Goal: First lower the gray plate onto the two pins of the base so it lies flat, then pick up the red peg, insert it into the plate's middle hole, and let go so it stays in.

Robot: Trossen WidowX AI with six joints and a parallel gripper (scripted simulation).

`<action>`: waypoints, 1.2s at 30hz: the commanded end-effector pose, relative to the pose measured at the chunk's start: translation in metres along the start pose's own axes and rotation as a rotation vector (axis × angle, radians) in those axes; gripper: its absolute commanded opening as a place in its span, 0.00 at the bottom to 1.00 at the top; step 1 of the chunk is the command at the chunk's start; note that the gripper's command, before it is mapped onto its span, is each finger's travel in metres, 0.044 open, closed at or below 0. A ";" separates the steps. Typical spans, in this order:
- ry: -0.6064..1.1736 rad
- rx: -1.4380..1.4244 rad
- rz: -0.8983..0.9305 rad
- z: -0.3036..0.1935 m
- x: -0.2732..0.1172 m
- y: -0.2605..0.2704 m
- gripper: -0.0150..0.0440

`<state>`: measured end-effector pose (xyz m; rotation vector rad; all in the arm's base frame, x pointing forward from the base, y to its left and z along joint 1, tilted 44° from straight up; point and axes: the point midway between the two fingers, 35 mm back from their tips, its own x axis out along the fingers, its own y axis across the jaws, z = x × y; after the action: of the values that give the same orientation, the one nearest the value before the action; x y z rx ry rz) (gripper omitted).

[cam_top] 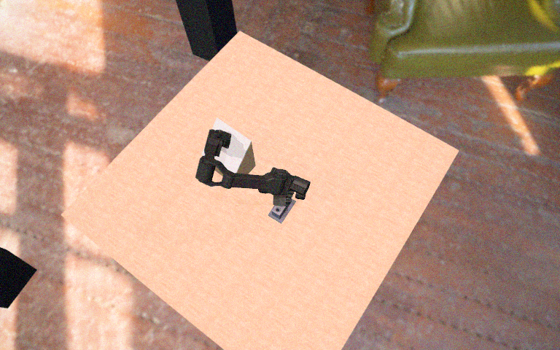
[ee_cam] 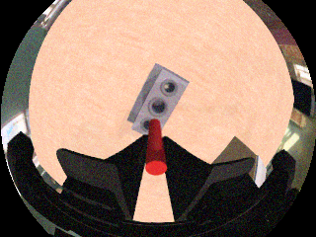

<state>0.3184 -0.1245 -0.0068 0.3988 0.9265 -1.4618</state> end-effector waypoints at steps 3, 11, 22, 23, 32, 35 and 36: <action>-0.015 -0.012 -0.003 0.019 -0.001 -0.004 0.25; -0.017 -0.013 -0.004 0.018 -0.001 -0.004 0.25; -0.017 -0.013 -0.004 0.018 -0.001 -0.004 0.25; -0.017 -0.013 -0.004 0.018 -0.001 -0.004 0.25; -0.013 -0.007 -0.003 0.017 0.000 -0.003 0.25; -0.014 -0.008 -0.003 0.017 0.002 -0.003 0.25; -0.014 -0.008 -0.003 0.018 0.003 -0.003 0.25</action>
<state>0.3200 -0.1383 0.0042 0.3857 0.9192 -1.4643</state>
